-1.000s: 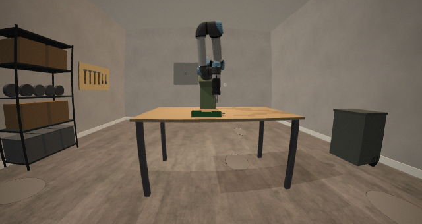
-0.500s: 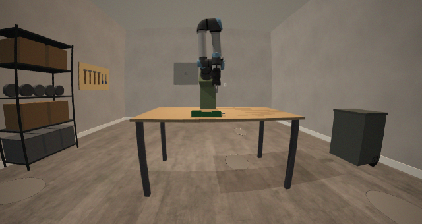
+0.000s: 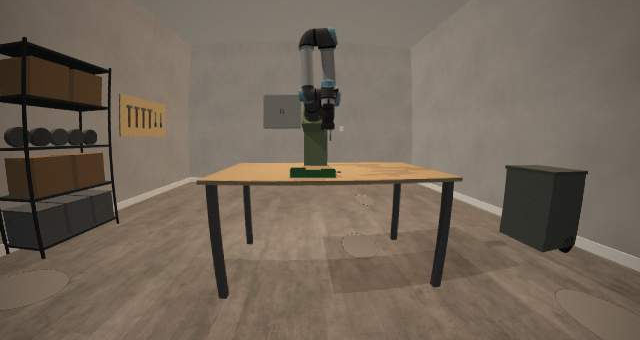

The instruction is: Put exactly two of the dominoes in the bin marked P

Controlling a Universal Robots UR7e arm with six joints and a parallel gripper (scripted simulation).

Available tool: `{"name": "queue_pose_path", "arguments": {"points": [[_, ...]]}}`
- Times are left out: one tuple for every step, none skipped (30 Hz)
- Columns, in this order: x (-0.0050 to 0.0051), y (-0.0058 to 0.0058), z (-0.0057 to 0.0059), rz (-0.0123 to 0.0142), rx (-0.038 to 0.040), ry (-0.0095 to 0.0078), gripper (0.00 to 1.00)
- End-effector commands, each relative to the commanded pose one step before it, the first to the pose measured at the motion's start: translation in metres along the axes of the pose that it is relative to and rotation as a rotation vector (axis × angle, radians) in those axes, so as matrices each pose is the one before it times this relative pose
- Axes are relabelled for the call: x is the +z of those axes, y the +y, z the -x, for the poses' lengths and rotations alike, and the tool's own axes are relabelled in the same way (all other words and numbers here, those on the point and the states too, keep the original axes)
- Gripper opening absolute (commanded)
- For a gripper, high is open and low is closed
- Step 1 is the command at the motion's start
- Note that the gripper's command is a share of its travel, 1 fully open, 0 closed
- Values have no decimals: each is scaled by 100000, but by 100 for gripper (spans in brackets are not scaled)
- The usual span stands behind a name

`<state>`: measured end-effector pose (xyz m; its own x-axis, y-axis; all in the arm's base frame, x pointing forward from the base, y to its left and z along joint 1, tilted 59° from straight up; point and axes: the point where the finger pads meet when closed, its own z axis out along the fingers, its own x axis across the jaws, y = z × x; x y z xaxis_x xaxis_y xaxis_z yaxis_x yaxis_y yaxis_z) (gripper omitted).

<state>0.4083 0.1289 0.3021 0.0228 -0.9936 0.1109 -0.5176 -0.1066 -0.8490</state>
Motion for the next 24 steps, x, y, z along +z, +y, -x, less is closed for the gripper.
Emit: {"name": "queue_pose_path", "arguments": {"points": [[2206,2453,291,713,-15691,-31,79],[576,570,197,-109,-1577,6,79],[569,567,201,10,-2006,4,79],[568,562,212,128,-2199,-10,79],[576,557,230,248,-2252,-36,79],[572,549,238,363,-2258,-74,79],[566,535,247,460,-2253,-115,79],[560,520,256,535,-2246,-158,79],[573,519,269,590,-2241,-199,79],[577,508,282,628,-2238,-236,79],[576,496,288,655,-2236,-273,79],[574,482,296,676,-2234,-307,79],[575,469,303,697,-2233,-340,79],[0,0,0,0,0,0,79],[0,0,0,0,0,0,79],[692,521,350,1794,-6377,-986,79],[612,436,341,810,-1772,-459,79],[618,425,346,582,-1965,-317,79],[622,414,352,429,-2175,-243,79],[624,402,359,418,-2249,-274,79],[632,399,369,508,-2258,-349,79],[632,382,373,567,-2248,-394,79],[126,210,232,478,-2197,-336,79],[19,106,131,522,-2177,-369,79]]}}
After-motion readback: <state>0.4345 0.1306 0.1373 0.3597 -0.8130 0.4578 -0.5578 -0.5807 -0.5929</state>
